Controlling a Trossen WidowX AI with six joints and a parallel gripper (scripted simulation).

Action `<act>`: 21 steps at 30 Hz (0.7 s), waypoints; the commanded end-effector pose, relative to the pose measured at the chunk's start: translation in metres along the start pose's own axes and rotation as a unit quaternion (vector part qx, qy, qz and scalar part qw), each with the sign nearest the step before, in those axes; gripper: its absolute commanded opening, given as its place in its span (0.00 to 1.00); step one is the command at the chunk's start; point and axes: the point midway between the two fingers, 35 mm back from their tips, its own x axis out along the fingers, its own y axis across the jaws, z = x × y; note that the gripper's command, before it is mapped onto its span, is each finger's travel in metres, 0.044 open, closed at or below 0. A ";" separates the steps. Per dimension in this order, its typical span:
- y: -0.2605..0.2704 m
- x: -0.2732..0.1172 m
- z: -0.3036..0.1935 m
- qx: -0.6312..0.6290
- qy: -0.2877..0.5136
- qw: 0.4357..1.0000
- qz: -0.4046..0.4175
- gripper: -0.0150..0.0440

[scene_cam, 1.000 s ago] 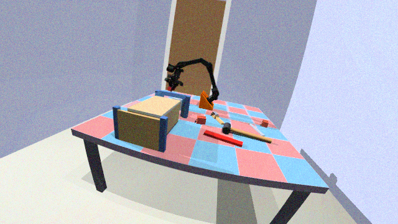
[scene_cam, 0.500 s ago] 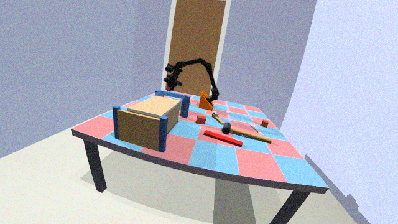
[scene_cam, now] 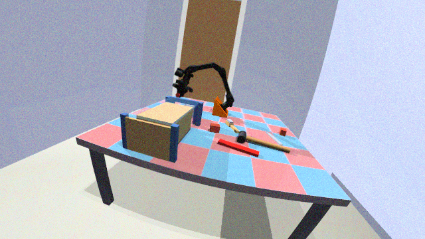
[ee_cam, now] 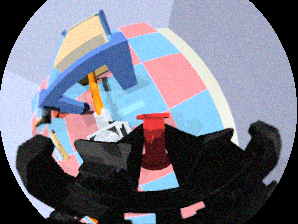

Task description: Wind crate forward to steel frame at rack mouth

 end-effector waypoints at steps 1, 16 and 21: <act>0.006 0.006 0.010 -0.004 -0.004 1.000 0.005 0.25; 0.017 0.013 0.024 -0.005 -0.004 1.000 0.006 0.25; 0.021 0.015 0.029 -0.005 -0.004 1.000 0.006 0.25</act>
